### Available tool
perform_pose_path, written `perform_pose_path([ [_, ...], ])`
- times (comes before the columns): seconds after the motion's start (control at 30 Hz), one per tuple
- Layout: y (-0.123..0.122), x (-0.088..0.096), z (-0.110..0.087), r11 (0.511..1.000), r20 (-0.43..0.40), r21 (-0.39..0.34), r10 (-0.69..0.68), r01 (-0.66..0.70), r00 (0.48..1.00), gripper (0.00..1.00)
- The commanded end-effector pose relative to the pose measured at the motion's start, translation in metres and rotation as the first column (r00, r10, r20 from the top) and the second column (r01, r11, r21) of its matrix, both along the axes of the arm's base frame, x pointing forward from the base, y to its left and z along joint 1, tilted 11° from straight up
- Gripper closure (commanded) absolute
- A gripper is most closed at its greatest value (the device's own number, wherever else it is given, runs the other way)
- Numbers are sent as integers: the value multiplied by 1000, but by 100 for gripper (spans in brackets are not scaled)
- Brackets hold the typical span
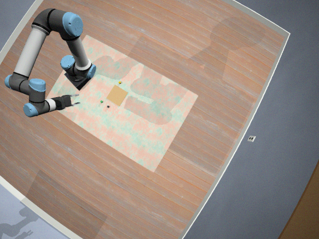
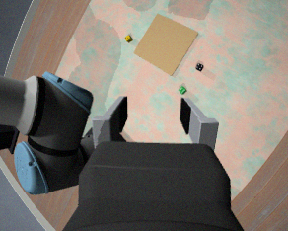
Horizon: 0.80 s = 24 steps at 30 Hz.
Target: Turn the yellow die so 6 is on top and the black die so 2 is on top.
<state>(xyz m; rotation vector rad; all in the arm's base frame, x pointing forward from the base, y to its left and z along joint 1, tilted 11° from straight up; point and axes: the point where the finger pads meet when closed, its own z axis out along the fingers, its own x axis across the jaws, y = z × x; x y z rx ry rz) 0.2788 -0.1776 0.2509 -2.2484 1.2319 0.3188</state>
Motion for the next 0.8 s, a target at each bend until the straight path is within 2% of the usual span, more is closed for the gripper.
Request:
perform_pose_path([
  [0.0,4,14,-23,998,-10,-48,37,-37,999,0],
  [0.13,10,33,-51,989,-16,-119,81,-83,997,0],
  [0.2,10,33,-51,989,-16,-119,81,-83,997,0],
  [0.53,49,91,-122,926,-2,-325,203,-192,979,0],
  [0.7,70,109,-143,893,16,-393,244,-218,970,0],
  [0.77,70,109,-143,893,16,-393,244,-218,970,0],
])
